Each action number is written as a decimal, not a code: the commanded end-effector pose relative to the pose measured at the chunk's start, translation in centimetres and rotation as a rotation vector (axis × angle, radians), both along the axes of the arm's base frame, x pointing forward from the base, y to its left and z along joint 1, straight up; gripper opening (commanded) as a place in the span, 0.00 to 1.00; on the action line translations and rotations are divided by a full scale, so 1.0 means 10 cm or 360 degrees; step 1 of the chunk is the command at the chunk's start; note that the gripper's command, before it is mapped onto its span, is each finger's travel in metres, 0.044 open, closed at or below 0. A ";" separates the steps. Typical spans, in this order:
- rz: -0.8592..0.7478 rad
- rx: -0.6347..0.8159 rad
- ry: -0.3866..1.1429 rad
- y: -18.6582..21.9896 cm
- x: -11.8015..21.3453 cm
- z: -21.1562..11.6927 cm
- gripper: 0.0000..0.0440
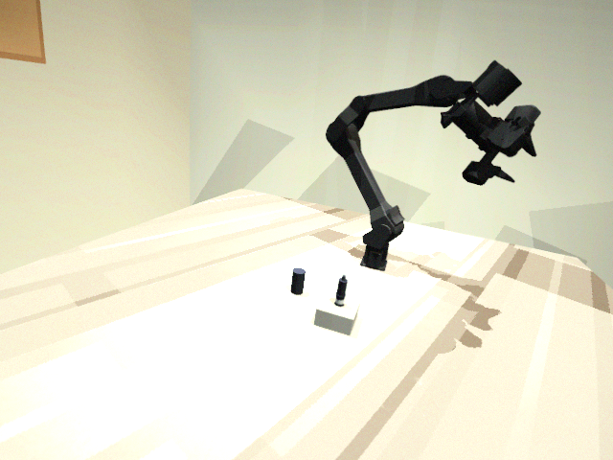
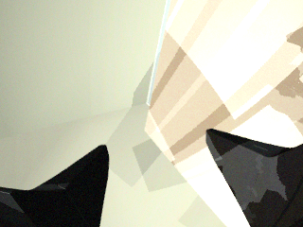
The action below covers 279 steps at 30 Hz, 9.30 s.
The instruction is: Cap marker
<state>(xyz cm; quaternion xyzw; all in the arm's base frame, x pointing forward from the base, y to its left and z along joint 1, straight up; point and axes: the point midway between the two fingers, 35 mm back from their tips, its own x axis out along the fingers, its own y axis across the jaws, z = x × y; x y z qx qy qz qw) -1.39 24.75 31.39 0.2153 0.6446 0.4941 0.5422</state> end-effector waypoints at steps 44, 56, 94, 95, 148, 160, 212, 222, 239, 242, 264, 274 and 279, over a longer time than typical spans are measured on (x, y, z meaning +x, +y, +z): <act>-0.0395 -0.0326 -0.0114 -0.44 1.01 -0.37 0.75; -0.0505 -0.0391 -0.0131 -0.60 1.26 -0.43 0.74; -0.0849 -0.0597 -0.0183 -1.30 1.99 -0.58 0.74; -0.0858 -0.0603 -0.0184 -1.32 2.01 -0.59 0.74; -0.1179 -0.1061 -0.0147 -2.77 2.56 -0.93 0.73; -0.1190 -0.1190 -0.0098 -3.12 2.58 -1.07 0.73; -0.0853 -0.1566 0.0169 -3.83 2.55 -2.14 0.66; -0.0745 -0.1572 0.0154 -3.78 2.51 -2.40 0.61; -0.0646 -0.1634 0.0047 -3.77 2.49 -2.51 0.20; -0.0656 -0.1659 -0.0001 -3.79 2.53 -2.43 0.12; -0.0712 -0.1704 -0.0267 -3.58 2.90 -1.73 0.01; -0.0716 -0.1677 -0.0298 -3.25 3.08 -1.50 0.00; -0.0698 -0.1664 -0.0292 -3.06 3.12 -1.43 0.00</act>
